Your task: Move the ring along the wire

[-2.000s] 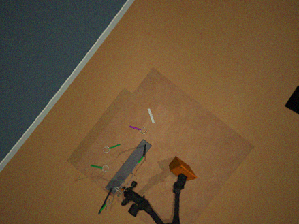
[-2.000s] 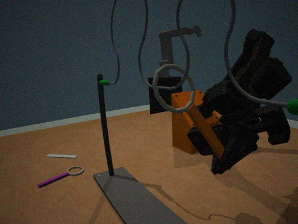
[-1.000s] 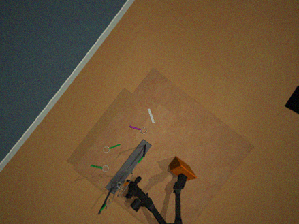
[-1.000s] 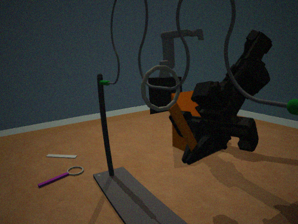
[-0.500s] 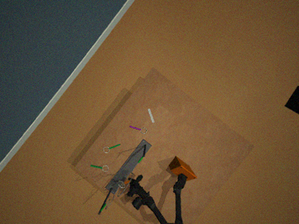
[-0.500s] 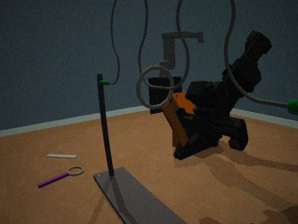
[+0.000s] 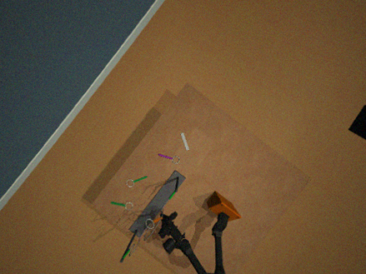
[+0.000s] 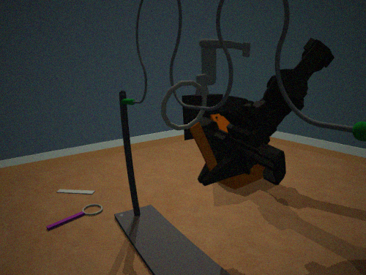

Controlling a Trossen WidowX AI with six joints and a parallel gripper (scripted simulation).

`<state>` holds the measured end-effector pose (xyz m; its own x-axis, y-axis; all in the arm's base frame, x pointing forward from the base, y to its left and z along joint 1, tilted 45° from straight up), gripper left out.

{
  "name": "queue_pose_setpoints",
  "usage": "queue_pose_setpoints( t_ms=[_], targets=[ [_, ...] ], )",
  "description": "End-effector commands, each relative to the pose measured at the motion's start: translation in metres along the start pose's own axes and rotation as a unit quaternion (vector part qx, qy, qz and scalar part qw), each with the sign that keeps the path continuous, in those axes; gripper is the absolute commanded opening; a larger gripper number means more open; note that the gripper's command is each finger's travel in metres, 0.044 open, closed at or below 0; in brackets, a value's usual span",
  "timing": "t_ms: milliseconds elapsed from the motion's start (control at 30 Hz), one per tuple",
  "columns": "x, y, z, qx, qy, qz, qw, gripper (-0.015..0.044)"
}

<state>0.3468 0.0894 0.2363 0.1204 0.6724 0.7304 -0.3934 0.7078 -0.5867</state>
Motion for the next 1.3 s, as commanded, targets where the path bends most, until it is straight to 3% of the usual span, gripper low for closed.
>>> queue_pose_setpoints(
  t_ms=[0,633,1267],
  targets=[
    [-0.011,-0.003,0.002,0.000,0.019,0.031,0.999,-0.0150],
    [-0.061,-0.034,0.019,-0.005,0.131,0.225,0.965,-0.0150],
    [-0.090,-0.083,0.046,-0.010,0.240,0.417,0.877,-0.0150]
  ],
)
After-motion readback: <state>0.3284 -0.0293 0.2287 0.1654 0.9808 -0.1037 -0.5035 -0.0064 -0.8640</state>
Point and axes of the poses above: the point midway between the two fingers, 35 mm back from their tips, its own z axis back along the fingers, its own x axis across the jaws, y = z × x, the point moved 3 cm from there along z, back along the fingers, and after that the axes turned 15 degrees about -z, right-handed, at the moved point
